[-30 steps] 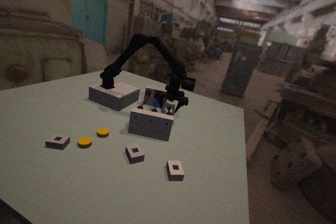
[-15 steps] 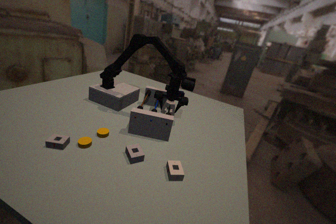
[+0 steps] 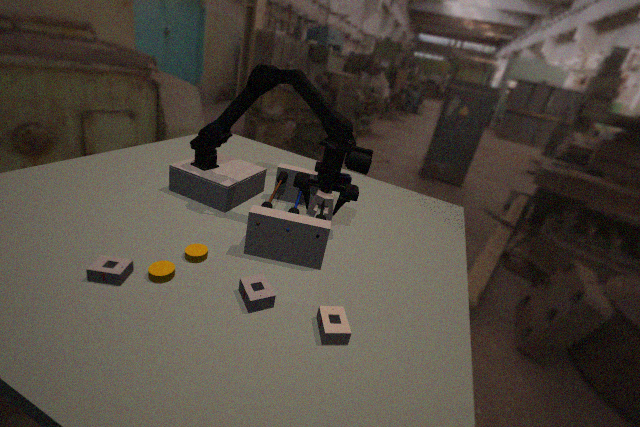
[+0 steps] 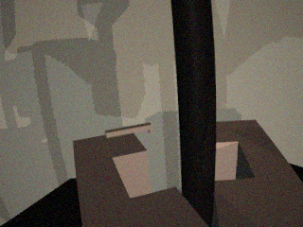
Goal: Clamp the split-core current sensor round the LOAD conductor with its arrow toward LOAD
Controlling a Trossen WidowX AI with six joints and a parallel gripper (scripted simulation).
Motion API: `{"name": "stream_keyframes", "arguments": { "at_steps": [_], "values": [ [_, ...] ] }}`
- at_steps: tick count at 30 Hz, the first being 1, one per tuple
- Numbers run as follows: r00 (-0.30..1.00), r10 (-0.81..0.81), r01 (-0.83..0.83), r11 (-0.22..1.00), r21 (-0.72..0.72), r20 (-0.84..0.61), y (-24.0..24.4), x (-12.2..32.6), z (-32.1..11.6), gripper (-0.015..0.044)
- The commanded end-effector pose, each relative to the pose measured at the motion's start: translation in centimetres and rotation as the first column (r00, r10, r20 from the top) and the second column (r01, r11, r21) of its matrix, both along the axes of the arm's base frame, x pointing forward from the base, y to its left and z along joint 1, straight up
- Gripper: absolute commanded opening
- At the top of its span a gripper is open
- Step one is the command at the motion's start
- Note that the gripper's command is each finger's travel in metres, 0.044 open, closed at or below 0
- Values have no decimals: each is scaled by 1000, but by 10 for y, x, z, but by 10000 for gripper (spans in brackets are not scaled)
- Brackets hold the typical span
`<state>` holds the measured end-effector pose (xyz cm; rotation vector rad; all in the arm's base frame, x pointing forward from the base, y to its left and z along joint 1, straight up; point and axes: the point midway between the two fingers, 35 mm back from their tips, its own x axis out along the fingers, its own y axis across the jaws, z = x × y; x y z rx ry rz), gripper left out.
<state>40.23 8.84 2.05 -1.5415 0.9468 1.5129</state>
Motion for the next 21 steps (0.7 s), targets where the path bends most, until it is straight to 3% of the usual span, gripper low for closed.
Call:
{"name": "stream_keyframes", "arguments": {
  "at_steps": [1, 14, 21],
  "values": [
    [1000, 0, 0, 1000, 0, 1, 0, 0, 1, 0],
    [1000, 0, 0, 1000, 0, 1, 0, 0, 1, 0],
    [1000, 0, 0, 1000, 0, 0, 0, 0, 0, 184]
  ]
}}
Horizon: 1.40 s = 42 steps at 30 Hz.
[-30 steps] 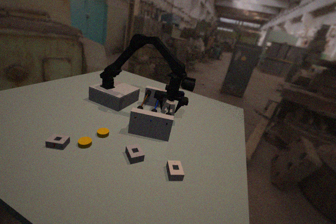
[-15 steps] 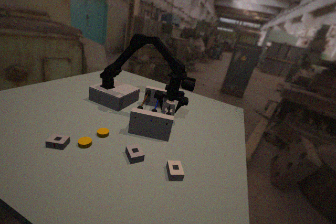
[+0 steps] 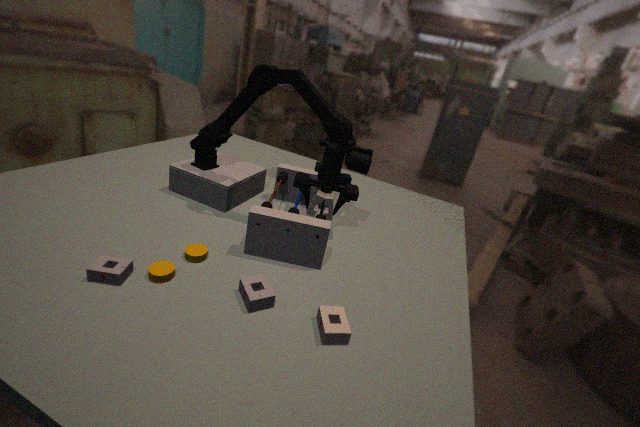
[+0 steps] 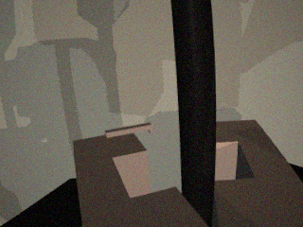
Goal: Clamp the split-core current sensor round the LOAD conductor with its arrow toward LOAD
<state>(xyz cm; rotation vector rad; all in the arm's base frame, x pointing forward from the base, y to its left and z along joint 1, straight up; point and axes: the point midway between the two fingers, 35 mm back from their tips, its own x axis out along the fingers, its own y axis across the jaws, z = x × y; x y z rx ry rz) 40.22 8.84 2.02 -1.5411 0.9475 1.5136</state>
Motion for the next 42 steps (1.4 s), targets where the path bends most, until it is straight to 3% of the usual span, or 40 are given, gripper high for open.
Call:
{"name": "stream_keyframes", "arguments": {
  "at_steps": [1, 10, 18, 42],
  "values": [
    [1000, 0, 0, 1000, 0, 1, 0, 0, 0, 210],
    [1000, -1, 0, 1000, -7, -15, 0, 1, 1, 440],
    [978, -12, -9, 995, -102, -208, 1, 3, 18, 440],
    [962, -20, -18, 991, -134, -273, -2, -6, -5, 440]
  ]
}}
